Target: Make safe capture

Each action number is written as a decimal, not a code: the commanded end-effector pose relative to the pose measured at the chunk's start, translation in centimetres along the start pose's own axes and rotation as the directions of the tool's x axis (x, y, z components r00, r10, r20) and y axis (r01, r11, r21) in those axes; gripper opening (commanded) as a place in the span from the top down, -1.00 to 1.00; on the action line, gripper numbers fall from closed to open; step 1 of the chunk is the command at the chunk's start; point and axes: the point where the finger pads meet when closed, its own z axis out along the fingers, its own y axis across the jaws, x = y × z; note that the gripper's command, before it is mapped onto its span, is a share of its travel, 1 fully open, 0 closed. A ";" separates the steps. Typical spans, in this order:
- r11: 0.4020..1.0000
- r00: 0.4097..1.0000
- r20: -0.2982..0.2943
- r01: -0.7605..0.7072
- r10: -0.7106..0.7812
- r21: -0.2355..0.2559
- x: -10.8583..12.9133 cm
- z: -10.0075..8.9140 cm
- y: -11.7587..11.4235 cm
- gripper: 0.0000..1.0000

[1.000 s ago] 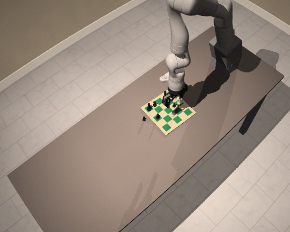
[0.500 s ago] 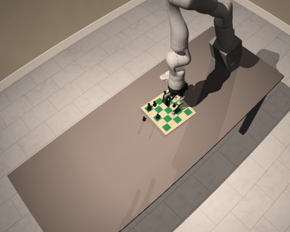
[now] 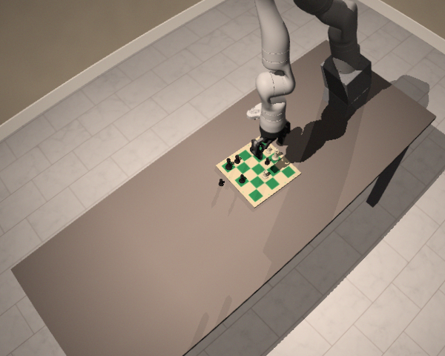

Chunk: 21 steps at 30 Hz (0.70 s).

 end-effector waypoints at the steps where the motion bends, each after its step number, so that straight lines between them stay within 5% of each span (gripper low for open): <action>1: 1.000 1.000 0.001 -0.016 0.016 0.011 0.5 -0.6 -0.6 -1.00; 21: 1.000 1.000 0.001 -0.016 0.016 0.011 0.5 -2.5 -0.6 -1.00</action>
